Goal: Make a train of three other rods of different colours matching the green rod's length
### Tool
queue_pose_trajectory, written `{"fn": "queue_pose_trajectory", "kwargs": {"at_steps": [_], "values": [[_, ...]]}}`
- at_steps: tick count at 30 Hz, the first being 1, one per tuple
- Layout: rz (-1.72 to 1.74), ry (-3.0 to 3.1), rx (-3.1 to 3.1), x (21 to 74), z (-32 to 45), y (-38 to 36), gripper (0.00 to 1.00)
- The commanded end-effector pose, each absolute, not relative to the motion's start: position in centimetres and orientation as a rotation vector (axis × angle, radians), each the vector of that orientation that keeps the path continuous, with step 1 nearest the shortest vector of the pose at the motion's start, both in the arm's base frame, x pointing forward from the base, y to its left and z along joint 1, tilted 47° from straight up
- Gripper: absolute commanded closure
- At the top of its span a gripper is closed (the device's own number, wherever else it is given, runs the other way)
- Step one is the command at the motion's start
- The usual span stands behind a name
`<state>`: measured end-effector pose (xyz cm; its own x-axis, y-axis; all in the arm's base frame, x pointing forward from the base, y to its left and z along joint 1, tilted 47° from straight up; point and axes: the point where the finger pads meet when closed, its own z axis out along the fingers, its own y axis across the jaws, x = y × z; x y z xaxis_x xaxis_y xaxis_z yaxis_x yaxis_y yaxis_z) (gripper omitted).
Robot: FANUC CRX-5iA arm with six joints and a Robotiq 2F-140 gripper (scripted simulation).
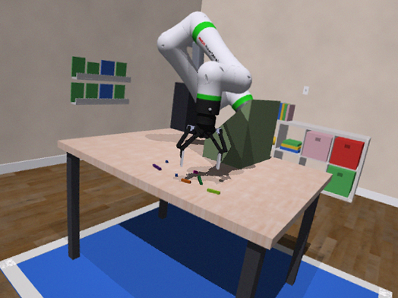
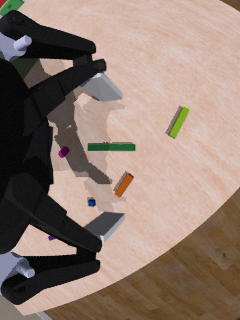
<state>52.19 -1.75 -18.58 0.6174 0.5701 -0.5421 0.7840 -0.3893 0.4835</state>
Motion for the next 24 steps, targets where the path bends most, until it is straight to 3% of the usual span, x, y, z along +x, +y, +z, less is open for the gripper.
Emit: {"fn": "queue_pose_trajectory", "kwargs": {"at_steps": [1,24], "values": [[-0.383,1.082,2.099,52.2,-18.5,-1.8,0.00],[-0.703,1.794,1.664,53.4,-14.5,-4.0,0.00]]}}
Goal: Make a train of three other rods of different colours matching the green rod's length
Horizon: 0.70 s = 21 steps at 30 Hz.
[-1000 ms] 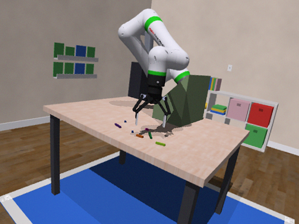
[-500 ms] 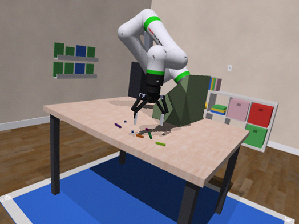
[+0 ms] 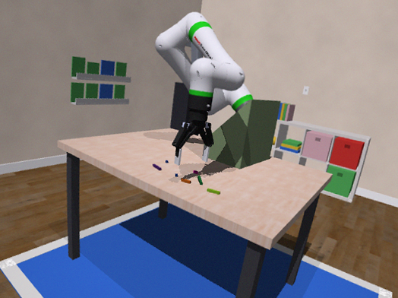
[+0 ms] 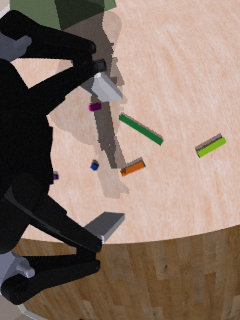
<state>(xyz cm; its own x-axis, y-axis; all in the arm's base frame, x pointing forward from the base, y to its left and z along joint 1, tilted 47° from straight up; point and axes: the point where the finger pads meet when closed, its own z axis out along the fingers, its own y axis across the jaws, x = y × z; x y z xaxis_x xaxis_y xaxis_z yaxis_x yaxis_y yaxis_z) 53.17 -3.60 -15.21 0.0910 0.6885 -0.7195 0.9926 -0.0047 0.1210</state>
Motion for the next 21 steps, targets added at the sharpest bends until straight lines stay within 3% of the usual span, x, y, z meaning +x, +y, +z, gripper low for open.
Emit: {"fn": "queue_pose_trajectory", "kwargs": {"at_steps": [1,21], "values": [[-0.715,1.821,1.641,53.4,-14.3,-4.1,0.00],[-0.943,2.304,1.122,54.0,-11.0,-6.1,0.00]]}}
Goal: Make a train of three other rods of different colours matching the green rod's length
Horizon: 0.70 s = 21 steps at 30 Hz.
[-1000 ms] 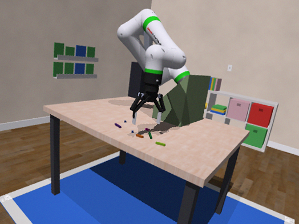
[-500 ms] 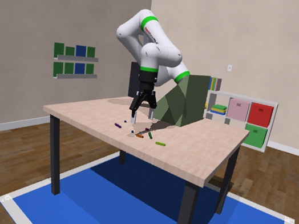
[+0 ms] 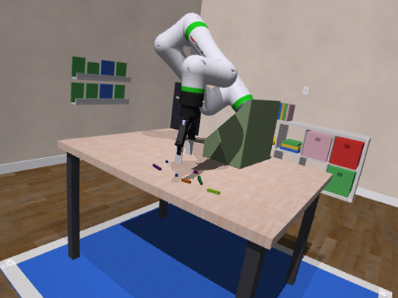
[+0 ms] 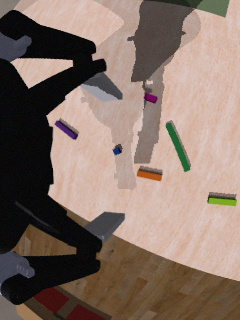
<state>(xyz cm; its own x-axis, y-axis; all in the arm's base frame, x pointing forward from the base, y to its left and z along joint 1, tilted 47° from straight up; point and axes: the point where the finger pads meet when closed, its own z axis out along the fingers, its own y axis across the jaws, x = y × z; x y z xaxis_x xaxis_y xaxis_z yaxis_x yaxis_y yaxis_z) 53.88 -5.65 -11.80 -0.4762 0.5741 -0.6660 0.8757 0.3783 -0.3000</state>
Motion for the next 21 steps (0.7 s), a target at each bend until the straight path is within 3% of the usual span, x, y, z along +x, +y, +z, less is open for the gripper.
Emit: {"fn": "queue_pose_trajectory", "kwargs": {"at_steps": [1,14,15,21], "values": [[-0.954,2.326,1.091,54.0,-10.9,-6.2,0.00],[-1.034,2.487,0.839,54.2,-9.6,-7.0,0.00],[-1.034,2.487,0.839,54.2,-9.6,-7.0,0.85],[-1.034,2.487,0.839,54.2,-9.6,-7.0,0.85]]}}
